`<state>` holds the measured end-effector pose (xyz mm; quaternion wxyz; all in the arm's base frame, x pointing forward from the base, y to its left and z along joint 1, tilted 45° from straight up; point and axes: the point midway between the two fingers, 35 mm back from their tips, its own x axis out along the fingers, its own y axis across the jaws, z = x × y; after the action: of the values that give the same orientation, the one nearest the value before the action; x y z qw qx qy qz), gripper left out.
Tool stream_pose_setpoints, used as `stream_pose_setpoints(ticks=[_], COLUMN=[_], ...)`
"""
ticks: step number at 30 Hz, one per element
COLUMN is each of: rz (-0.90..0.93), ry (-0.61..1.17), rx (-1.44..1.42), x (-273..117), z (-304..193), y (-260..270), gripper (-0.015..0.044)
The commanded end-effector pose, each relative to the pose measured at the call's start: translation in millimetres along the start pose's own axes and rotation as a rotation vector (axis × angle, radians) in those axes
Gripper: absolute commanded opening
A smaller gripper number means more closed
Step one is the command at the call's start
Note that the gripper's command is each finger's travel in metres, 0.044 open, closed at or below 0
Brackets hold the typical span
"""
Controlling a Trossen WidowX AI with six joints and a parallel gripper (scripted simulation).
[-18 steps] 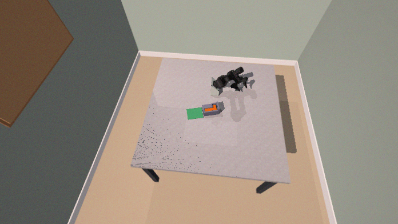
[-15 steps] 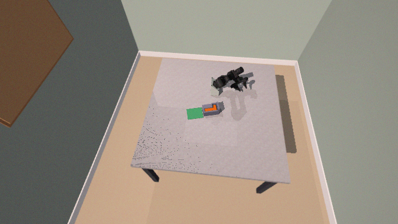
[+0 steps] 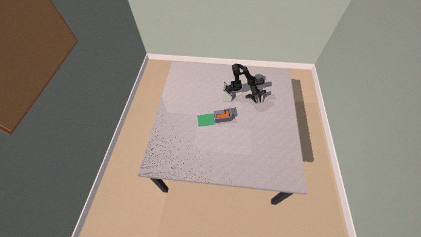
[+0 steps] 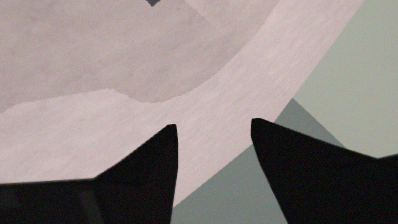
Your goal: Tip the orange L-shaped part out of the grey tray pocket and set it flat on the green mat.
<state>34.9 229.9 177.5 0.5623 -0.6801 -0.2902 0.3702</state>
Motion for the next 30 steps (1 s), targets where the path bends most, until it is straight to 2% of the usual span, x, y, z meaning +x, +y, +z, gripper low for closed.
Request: stream_pose_setpoints(ticks=[1,8,15,23,30], rz=[0.101,0.376,0.678,0.984,1.154], ry=[0.049,0.181,0.317,0.471,0.607], rx=[-0.019,0.019,0.195,0.565,1.031], x=[18,51,62,48,20], z=[-11,-54,-106,-161,-199], y=[8,37,74,113,137], gripper=[0.0180,0.0180,0.0180,0.0180,0.0180])
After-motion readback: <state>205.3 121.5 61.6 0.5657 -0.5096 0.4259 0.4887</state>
